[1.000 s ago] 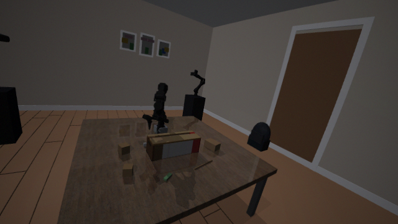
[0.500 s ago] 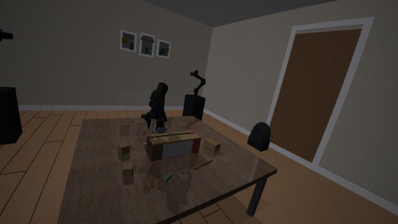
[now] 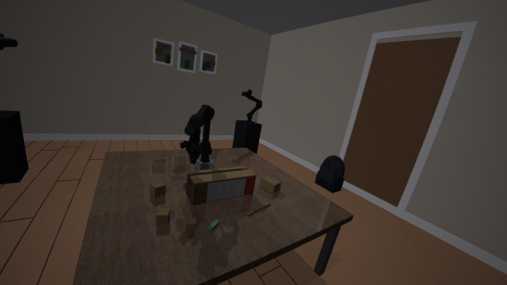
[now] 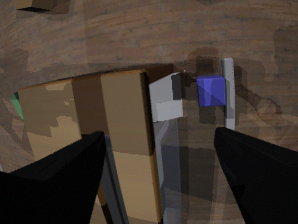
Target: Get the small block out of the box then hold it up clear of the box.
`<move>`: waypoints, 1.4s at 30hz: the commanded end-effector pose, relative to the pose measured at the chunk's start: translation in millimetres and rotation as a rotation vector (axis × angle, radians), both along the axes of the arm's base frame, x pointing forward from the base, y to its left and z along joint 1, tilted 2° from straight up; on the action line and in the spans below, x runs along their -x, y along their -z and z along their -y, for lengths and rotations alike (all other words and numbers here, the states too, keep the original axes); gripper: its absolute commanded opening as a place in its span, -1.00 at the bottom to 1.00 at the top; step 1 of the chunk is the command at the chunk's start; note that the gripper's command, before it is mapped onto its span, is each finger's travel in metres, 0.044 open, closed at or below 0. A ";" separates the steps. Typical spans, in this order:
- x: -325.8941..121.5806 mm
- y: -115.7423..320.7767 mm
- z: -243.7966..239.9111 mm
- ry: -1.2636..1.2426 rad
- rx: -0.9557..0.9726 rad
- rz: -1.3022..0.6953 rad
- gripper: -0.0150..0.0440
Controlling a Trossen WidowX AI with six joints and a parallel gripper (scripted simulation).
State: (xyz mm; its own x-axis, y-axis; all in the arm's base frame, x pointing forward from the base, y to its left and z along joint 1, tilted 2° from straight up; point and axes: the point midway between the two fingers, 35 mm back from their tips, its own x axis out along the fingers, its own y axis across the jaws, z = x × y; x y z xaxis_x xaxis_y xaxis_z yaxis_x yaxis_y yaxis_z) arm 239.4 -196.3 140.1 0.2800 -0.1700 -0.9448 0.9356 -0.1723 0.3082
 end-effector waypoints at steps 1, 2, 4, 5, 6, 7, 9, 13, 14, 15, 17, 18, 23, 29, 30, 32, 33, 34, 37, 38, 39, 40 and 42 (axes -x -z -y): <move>14.8 6.8 -1.9 0.847 -0.354 0.193 0.47; 15.3 6.5 -1.7 0.899 -0.375 0.204 0.47; 16.7 5.9 -1.2 1.003 -0.420 0.227 0.47; 17.1 5.6 -1.0 1.055 -0.441 0.237 0.47; 17.6 5.4 -0.8 1.107 -0.463 0.246 0.47; 18.1 5.1 -0.6 1.159 -0.484 0.256 0.47; 19.0 4.7 -0.2 1.262 -0.527 0.273 0.47; 19.7 4.3 0.0 1.353 -0.564 0.287 0.47; 19.7 4.3 0.0 1.353 -0.564 0.287 0.47; 19.7 4.3 0.0 1.353 -0.564 0.287 0.47; 19.7 4.3 0.0 1.353 -0.564 0.287 0.47; 19.7 4.3 0.0 1.353 -0.564 0.287 0.47; 19.7 4.3 0.0 1.353 -0.564 0.287 0.47; 19.7 4.3 0.0 1.353 -0.564 0.287 0.47; 19.7 4.3 0.0 1.353 -0.564 0.287 0.47; 19.4 6.5 0.4 1.353 -0.564 0.287 0.47; 18.8 13.0 1.2 1.353 -0.564 0.287 0.47; 17.9 24.0 2.4 1.353 -0.564 0.287 0.47; 18.0 66.9 3.1 1.353 -0.564 0.287 0.47; 19.2 80.7 2.0 1.353 -0.564 0.287 0.47; 20.5 90.9 0.7 1.353 -0.564 0.287 0.47; 21.4 97.0 -0.3 1.353 -0.564 0.286 0.47; 21.8 99.0 -0.6 1.353 -0.564 0.286 0.47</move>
State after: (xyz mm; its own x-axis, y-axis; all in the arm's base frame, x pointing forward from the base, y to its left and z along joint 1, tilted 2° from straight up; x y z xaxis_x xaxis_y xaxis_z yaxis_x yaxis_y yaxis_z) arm 220.6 -199.6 60.3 0.3931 -0.0909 -0.9150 -0.1011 -0.9933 0.0552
